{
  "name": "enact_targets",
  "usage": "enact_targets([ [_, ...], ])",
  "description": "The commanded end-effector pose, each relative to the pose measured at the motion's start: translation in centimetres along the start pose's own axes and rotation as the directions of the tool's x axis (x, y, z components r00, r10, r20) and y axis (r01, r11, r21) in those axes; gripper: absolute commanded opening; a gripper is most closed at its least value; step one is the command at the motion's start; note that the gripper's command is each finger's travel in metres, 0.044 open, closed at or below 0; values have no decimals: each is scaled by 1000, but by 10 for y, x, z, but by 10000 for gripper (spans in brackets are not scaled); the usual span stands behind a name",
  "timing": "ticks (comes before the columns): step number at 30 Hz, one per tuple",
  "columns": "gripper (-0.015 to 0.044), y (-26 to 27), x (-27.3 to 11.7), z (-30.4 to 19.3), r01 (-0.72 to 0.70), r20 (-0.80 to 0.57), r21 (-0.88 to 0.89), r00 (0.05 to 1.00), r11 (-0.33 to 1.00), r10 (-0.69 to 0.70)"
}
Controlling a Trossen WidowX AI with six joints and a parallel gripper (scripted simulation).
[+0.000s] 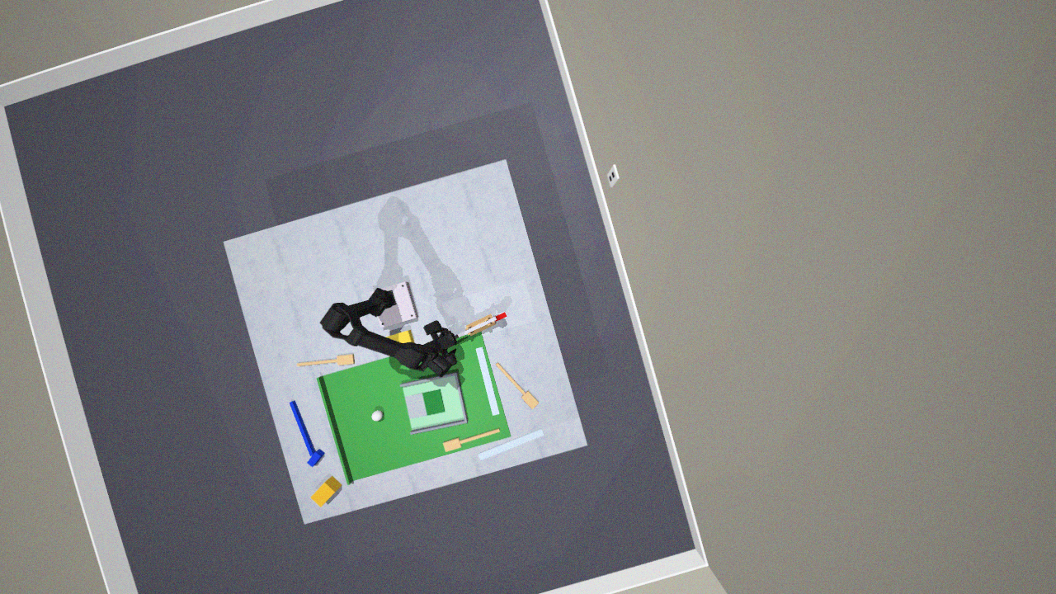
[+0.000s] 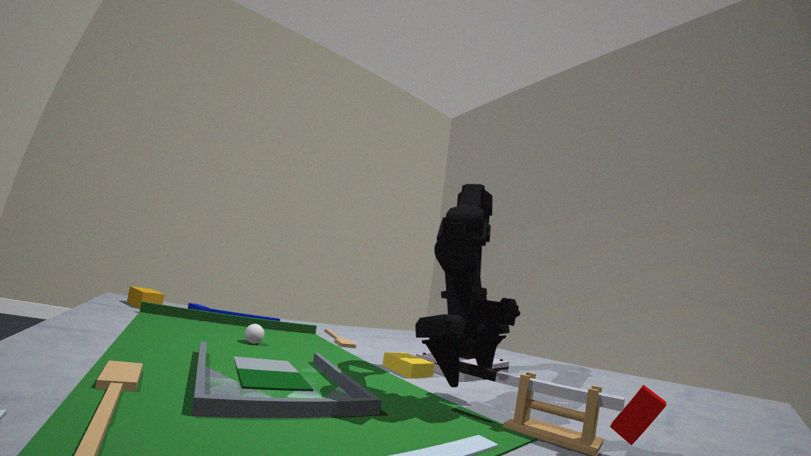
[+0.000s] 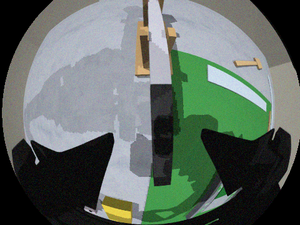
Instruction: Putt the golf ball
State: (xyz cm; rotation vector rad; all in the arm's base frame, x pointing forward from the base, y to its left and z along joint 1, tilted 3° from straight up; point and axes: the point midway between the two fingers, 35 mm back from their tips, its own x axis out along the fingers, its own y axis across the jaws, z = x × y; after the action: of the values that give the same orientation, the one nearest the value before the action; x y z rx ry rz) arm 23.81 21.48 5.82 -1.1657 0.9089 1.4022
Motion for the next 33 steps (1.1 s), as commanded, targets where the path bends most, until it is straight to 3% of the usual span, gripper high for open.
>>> enact_targets([
  [1,440,0,6,-1,-1,5,-7,1000,1000,1],
  [7,440,0,13,-3,-1,5,-7,1000,1000,1],
  [23,20,0,10,-3,-1,-1,0,1000,1000,1],
  [33,0,-2,-8,3,-1,0,0,1000,1000,1],
])
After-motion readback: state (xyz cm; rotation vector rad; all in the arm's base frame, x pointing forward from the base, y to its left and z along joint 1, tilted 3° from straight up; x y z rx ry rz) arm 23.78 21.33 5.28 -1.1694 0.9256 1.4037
